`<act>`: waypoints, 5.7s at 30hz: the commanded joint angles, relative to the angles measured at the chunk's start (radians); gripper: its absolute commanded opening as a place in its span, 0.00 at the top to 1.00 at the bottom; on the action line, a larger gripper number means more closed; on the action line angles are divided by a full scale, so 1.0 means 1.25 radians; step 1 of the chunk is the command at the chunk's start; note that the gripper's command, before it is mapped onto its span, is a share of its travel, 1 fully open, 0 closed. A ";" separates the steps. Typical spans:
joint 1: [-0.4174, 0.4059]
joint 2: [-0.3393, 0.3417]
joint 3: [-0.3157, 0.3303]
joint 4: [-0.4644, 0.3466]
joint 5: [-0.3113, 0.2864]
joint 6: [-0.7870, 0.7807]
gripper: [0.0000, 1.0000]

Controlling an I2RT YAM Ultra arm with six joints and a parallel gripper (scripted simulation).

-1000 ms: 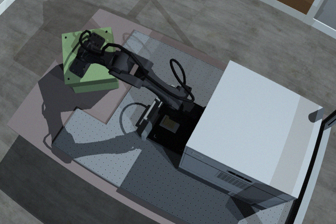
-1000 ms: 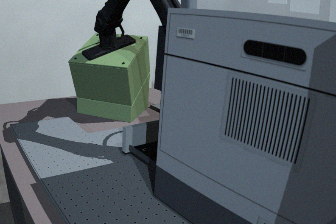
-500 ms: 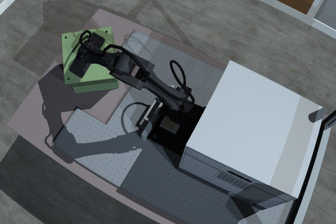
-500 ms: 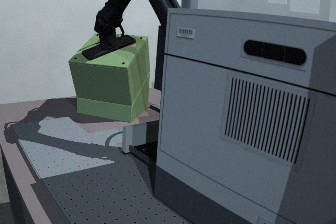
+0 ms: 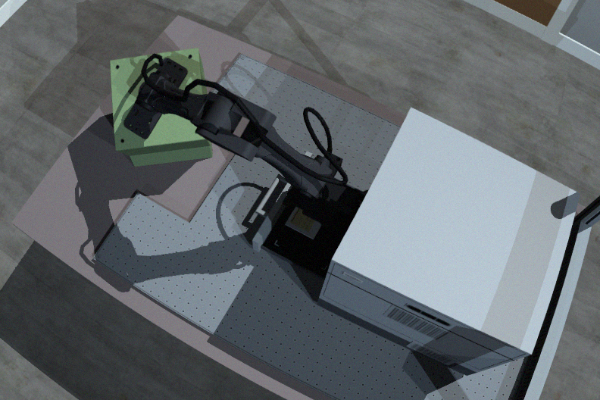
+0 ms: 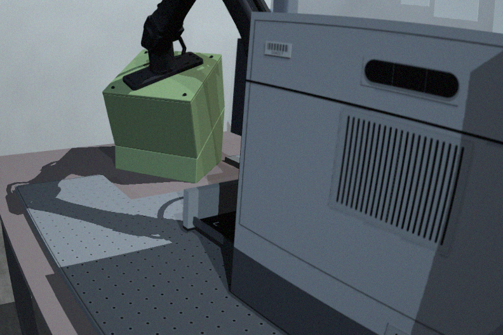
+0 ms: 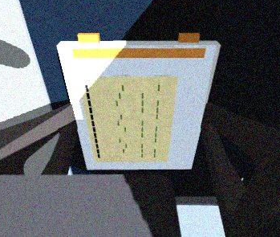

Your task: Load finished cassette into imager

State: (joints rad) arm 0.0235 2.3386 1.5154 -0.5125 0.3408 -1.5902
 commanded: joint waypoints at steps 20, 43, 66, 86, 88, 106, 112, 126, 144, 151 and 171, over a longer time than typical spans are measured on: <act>0.010 -0.019 0.028 0.003 -0.011 -0.004 1.00; 0.015 0.021 0.053 -0.012 -0.011 0.002 1.00; 0.009 0.039 0.070 0.007 -0.012 -0.005 1.00; 0.000 0.056 0.075 0.016 -0.012 -0.010 1.00; -0.001 0.054 0.075 0.010 -0.013 -0.010 1.00; 0.002 0.043 0.075 0.010 -0.013 -0.010 1.00; 0.002 0.035 0.072 0.018 -0.013 -0.009 1.00; 0.003 0.026 0.040 0.021 -0.012 -0.008 1.00; 0.001 0.039 0.049 0.016 -0.006 -0.006 0.09; 0.001 0.039 0.049 0.016 -0.006 -0.006 0.09; 0.001 0.039 0.049 0.016 -0.006 -0.006 0.09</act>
State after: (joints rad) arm 0.0189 2.4027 1.5776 -0.4957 0.3405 -1.5963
